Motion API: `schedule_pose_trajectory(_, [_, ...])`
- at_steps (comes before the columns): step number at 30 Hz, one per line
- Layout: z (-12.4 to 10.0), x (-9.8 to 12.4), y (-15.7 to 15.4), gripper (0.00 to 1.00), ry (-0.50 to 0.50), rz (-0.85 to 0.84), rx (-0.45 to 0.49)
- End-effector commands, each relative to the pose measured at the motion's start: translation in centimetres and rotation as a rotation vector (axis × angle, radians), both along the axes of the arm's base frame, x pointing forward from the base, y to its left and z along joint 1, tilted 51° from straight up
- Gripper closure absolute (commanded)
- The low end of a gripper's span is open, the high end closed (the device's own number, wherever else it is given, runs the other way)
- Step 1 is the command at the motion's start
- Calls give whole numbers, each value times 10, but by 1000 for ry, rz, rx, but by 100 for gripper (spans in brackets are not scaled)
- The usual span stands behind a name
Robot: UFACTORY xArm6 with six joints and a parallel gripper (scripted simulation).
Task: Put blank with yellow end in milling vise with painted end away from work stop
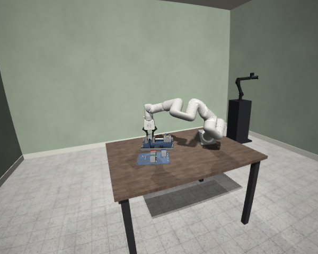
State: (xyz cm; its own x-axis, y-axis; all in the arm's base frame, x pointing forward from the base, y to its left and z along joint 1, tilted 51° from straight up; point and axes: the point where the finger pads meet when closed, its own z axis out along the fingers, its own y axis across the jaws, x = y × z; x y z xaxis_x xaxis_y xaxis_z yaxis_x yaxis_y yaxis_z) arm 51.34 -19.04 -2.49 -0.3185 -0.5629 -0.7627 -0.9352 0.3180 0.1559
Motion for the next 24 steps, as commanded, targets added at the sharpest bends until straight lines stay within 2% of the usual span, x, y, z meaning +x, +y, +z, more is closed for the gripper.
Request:
schedule_pose_trajectory(1, [1, 1, -2, 100, -3, -2, -3])
schedule_pose_trajectory(24, [4, 4, 0, 100, -3, -2, -3])
